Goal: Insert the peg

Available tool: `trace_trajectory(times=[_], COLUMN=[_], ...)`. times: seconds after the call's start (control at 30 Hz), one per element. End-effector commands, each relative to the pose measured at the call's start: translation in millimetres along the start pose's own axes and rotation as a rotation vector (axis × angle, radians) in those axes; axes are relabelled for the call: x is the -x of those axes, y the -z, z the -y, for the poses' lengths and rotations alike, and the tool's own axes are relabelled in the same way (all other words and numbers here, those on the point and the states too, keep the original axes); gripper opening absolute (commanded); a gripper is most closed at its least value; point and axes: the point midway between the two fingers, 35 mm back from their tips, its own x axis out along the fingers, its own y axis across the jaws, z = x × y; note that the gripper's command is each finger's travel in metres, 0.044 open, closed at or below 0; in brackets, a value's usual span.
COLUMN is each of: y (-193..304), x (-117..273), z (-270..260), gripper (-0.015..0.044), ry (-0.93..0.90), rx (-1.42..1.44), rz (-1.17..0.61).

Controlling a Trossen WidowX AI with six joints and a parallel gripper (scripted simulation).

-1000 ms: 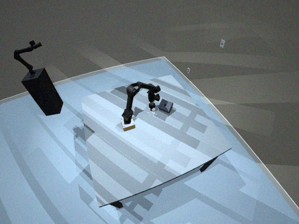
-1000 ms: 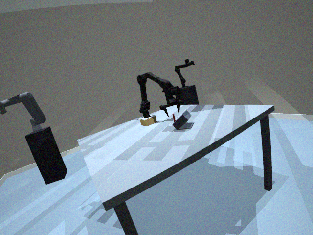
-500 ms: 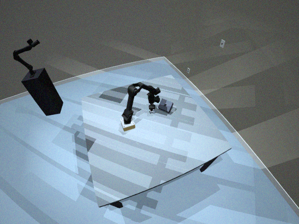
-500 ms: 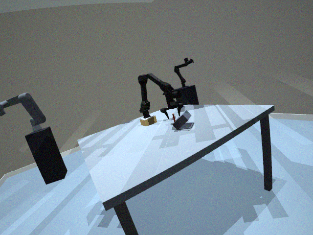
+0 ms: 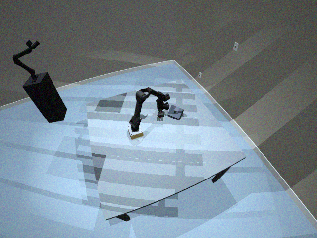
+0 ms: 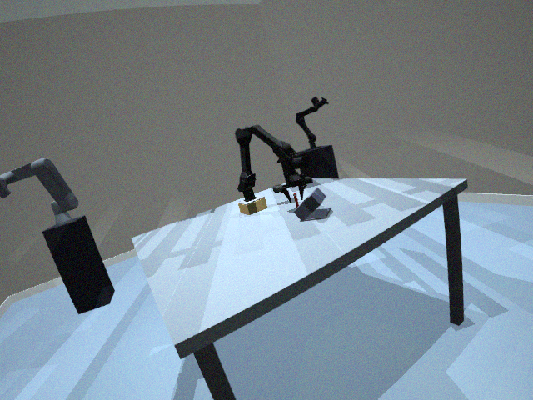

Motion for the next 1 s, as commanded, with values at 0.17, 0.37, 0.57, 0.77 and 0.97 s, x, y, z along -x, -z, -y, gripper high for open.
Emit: trace_trajectory(times=[0.17,0.37,0.57,0.77,0.97], y=[-0.3,-0.3,-1.1,-1.6,-0.2], x=[0.4,0.4,7.5,36.0,65.9], z=[-0.3,-0.3,-0.9,-1.0,0.9], gripper=[0.0046,0.0006,0.0,0.0,0.0], ry=[-0.002,-0.002,-0.002,-0.002,-0.002], rx=[0.0,0.0,0.0,0.001,0.003], rz=[0.001,0.001,0.0,-0.004,-0.007])
